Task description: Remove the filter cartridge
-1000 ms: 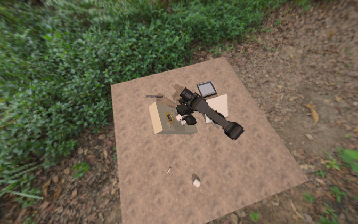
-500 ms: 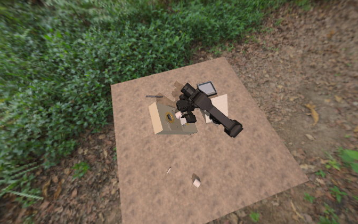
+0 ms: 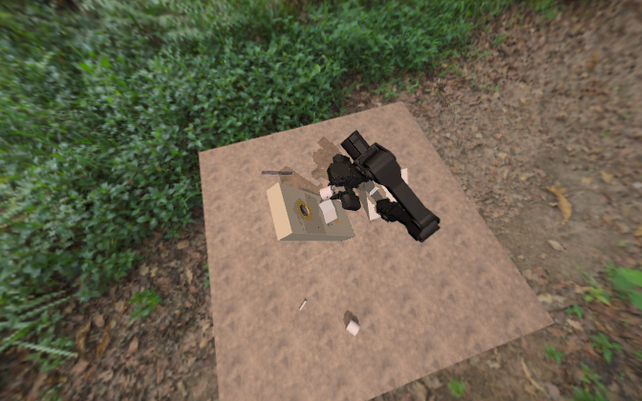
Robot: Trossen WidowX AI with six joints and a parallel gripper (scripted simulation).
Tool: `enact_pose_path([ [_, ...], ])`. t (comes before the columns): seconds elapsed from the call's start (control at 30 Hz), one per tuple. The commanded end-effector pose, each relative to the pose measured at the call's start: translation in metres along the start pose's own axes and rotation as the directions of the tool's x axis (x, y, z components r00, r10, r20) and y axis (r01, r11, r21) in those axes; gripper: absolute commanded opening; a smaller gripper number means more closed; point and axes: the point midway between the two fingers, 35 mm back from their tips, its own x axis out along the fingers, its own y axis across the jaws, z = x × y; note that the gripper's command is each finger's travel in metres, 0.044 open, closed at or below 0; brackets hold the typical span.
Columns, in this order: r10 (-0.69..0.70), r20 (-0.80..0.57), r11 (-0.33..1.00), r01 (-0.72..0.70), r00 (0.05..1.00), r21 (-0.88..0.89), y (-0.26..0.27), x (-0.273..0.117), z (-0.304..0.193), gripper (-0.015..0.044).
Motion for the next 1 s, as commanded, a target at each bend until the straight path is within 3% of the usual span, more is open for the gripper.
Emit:
enact_pose_path([
  [0.0, 0.006, -0.011, 1.0, -0.006, 1.0, 0.004, -0.018, 0.003, 0.002, 0.0],
  [0.47, 0.024, -0.047, 0.999, -0.022, 0.999, 0.033, -0.066, 0.016, 0.002, 0.0],
  [0.73, -0.174, -0.141, 0.93, 0.21, 0.975, 0.302, -0.142, 0.006, -0.039, 0.0],
  [0.97, -0.325, -0.239, 0.747, 0.404, 0.915, 0.528, -0.204, -0.006, -0.083, 0.0],
])
